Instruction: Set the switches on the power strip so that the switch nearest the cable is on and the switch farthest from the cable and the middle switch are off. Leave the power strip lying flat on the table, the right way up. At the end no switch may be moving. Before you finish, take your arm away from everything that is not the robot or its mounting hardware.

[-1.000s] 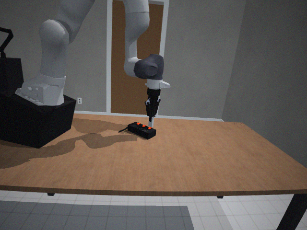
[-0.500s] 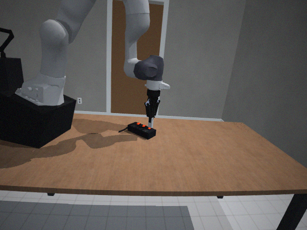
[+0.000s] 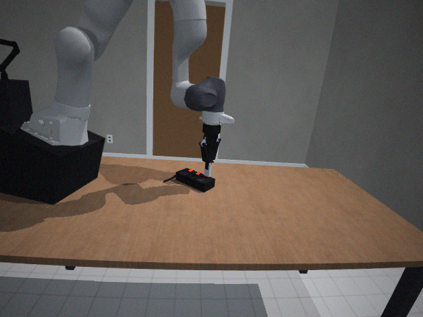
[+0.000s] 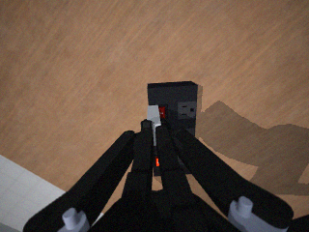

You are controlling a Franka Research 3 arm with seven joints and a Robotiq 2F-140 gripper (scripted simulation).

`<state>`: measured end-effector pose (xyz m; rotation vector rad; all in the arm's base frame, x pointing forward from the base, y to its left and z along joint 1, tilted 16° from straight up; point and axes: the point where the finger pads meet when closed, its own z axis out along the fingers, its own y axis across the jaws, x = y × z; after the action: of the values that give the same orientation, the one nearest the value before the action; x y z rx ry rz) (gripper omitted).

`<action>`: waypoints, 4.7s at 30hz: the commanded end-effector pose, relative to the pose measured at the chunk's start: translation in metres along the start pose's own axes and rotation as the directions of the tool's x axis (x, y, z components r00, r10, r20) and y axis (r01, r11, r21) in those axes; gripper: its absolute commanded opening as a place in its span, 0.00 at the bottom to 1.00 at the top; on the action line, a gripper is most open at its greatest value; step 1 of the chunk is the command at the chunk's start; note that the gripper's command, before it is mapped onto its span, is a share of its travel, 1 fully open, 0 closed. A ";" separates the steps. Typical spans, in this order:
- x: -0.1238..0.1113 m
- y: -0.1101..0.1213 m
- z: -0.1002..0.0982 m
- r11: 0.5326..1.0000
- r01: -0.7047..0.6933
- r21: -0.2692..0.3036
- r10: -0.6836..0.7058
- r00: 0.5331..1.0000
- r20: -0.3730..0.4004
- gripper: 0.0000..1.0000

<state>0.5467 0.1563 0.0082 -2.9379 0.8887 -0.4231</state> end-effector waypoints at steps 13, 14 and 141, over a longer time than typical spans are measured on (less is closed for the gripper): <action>0.000 0.000 0.001 1.000 -0.002 0.001 0.002 1.000 -0.001 0.00; 0.000 0.000 0.001 1.000 -0.002 0.001 0.002 1.000 -0.001 0.00; -0.045 0.000 -0.022 1.000 -0.002 0.001 0.002 1.000 -0.001 0.00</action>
<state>0.5016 0.1793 0.0191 -2.9513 0.8785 -0.4155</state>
